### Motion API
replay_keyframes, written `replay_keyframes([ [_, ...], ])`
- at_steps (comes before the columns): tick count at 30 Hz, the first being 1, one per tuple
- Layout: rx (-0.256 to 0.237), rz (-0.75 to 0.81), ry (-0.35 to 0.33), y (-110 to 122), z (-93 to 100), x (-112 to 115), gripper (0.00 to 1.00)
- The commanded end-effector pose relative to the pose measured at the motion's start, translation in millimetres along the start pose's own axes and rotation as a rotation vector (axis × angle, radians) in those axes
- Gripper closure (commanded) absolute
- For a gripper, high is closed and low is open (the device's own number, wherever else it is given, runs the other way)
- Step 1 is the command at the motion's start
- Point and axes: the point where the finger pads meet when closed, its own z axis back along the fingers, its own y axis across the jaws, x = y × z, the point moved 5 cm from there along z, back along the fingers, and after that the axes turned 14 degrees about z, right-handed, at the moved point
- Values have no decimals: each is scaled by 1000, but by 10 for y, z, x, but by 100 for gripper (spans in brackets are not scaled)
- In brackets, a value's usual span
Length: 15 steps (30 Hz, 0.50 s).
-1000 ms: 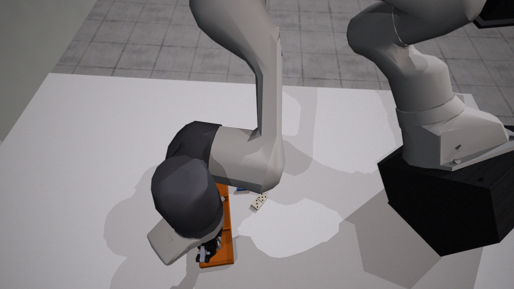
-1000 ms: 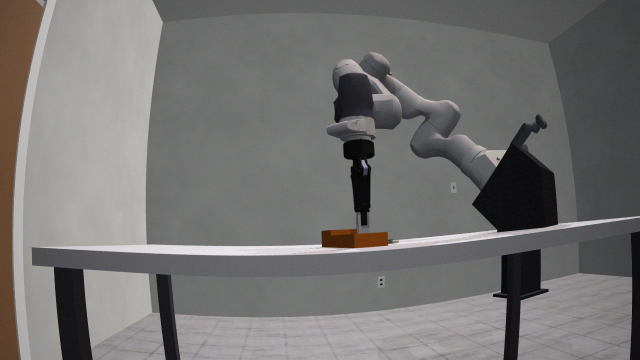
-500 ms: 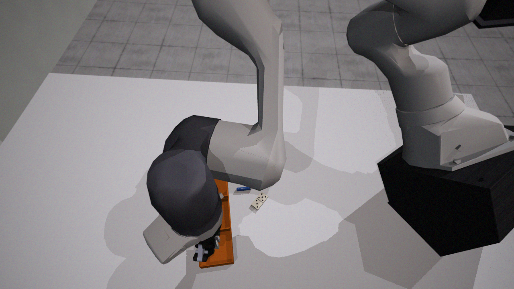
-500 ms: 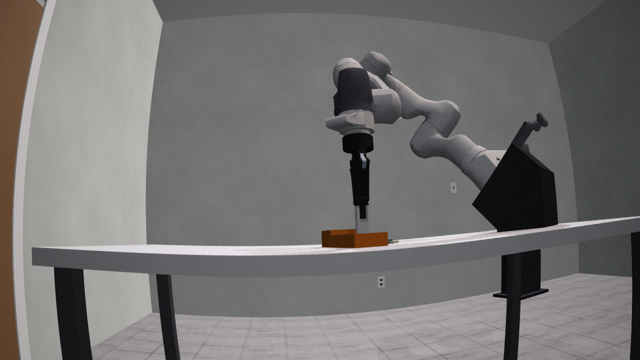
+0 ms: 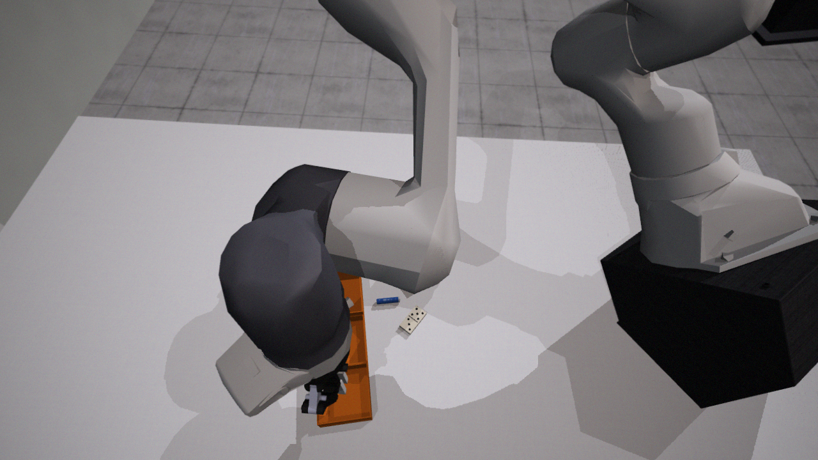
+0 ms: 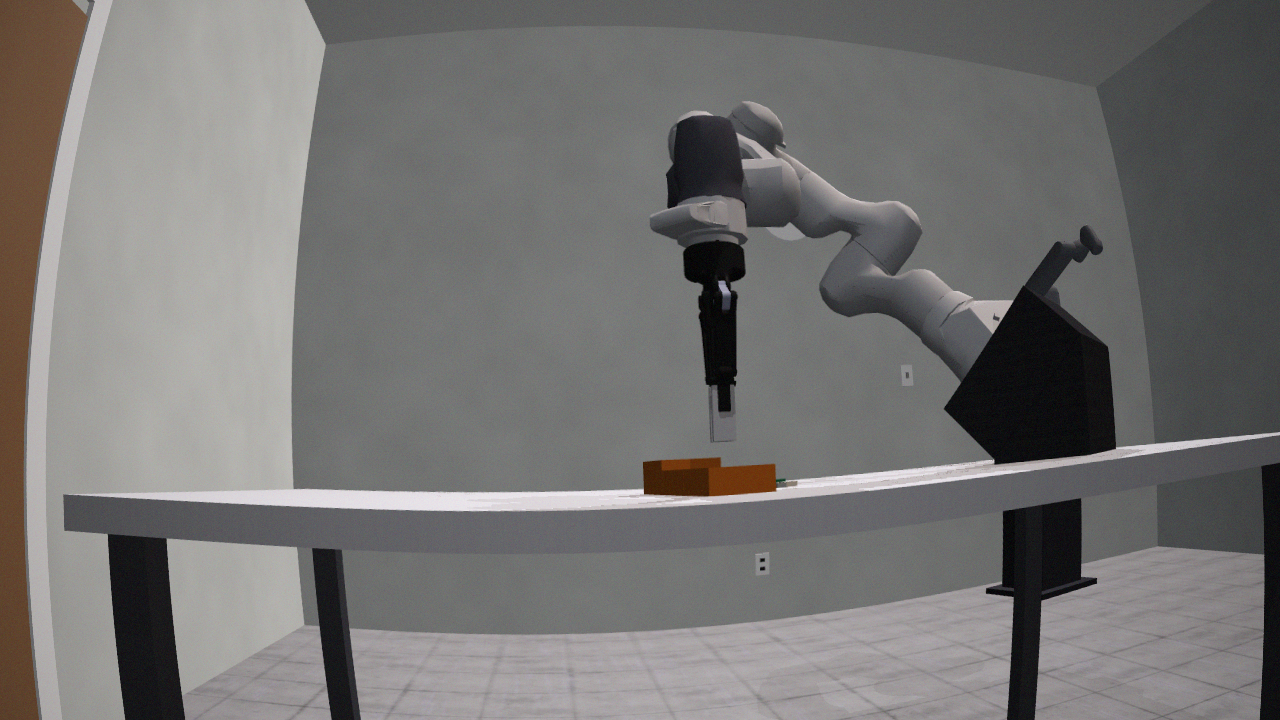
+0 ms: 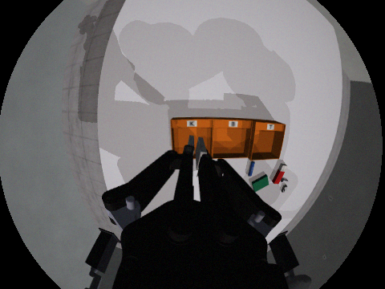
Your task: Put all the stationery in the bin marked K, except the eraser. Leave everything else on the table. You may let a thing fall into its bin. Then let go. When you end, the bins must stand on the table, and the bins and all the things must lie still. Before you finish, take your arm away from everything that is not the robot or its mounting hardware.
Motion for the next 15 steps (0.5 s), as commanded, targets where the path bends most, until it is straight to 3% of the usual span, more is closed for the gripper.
replay_keyframes([
  [1, 9, 10, -7, 17, 111, 23, 95],
  [15, 9, 10, -7, 17, 132, 23, 95],
])
